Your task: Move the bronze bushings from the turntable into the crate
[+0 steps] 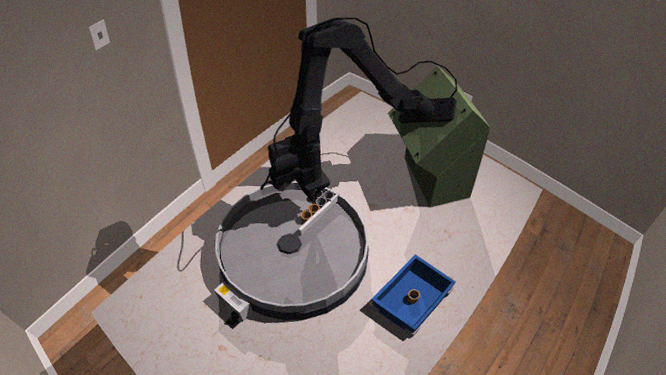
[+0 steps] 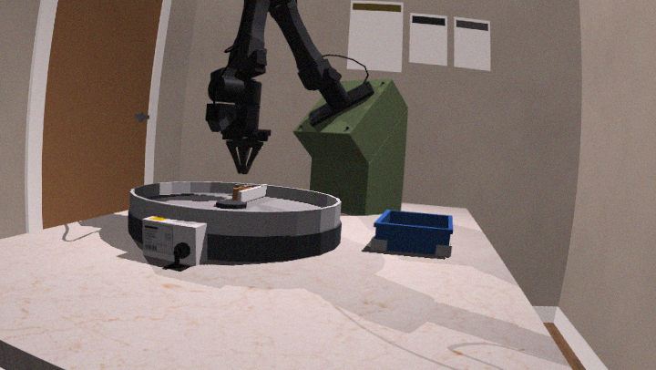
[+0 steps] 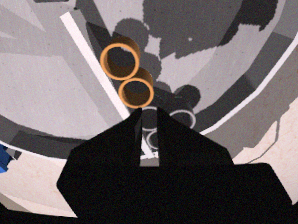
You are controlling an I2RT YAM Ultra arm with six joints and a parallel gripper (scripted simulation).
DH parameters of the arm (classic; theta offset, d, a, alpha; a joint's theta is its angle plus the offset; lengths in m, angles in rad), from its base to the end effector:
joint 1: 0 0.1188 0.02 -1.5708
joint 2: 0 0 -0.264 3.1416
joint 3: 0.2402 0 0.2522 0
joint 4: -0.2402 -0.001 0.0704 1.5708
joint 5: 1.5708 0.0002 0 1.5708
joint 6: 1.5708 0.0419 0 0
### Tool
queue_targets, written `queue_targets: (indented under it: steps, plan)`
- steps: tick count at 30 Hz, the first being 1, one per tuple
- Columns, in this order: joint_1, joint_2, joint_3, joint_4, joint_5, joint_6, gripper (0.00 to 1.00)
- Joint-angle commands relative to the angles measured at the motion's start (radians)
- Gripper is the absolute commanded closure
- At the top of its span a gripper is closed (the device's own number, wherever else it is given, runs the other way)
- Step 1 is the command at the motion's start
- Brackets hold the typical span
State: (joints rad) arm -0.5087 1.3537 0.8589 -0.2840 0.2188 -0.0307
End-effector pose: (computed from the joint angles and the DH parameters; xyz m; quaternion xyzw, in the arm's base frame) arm 0.2461 -0.1465 0.2348 0.2580 0.8811 -0.1993 0.3427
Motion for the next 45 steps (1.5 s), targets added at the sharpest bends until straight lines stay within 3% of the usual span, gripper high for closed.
queue_targets:
  steps: [1,45]
  plan:
    - [0.003,-0.017,0.033,-0.007,-0.011,-0.007,0.87]
    - [-0.001,0.004,0.040,-0.001,-0.012,-0.007,0.87]
